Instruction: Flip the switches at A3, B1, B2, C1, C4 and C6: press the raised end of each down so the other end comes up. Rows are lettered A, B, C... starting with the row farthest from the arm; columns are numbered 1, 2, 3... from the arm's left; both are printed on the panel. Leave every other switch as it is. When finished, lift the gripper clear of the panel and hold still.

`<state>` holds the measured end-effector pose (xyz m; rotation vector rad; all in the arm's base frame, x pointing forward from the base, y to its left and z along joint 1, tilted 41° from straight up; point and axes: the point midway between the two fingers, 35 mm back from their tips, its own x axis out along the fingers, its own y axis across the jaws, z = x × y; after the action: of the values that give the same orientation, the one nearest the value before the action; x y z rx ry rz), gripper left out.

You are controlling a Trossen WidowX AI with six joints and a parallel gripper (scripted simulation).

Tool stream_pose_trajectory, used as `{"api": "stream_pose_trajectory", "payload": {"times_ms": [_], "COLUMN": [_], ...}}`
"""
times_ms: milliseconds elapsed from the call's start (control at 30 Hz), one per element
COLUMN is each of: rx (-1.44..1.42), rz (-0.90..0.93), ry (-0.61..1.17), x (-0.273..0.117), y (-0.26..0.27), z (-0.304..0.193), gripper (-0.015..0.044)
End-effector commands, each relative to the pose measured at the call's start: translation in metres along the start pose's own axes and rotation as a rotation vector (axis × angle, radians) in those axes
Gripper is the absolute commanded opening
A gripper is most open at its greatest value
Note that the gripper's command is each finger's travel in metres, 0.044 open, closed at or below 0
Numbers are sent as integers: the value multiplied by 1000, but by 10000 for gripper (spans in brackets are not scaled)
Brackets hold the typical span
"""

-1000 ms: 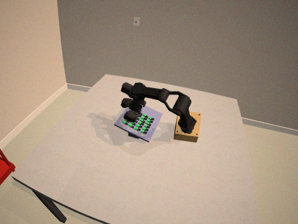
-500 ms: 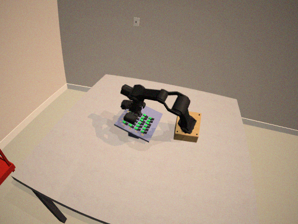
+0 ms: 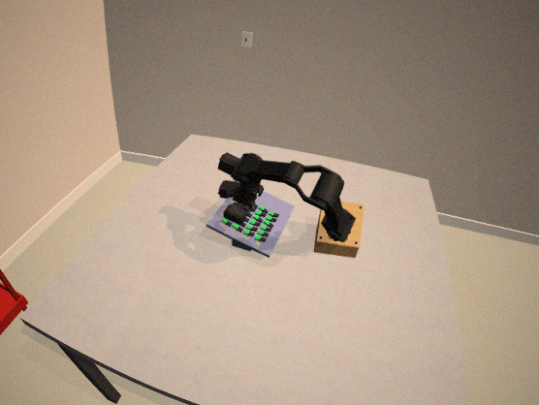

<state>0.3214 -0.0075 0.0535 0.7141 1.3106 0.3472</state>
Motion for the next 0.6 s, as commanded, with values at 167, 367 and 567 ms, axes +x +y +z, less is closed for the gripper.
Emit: {"api": "stream_pose_trajectory", "payload": {"times_ms": [167,367,567], "rx": [5,5,5], "rz": [-1,-1,-1], "ry": [-1,-1,-1], "x": [1,2,3], "y": [0,0,0], "z": [0,0,0], "gripper": [0,0,0]}}
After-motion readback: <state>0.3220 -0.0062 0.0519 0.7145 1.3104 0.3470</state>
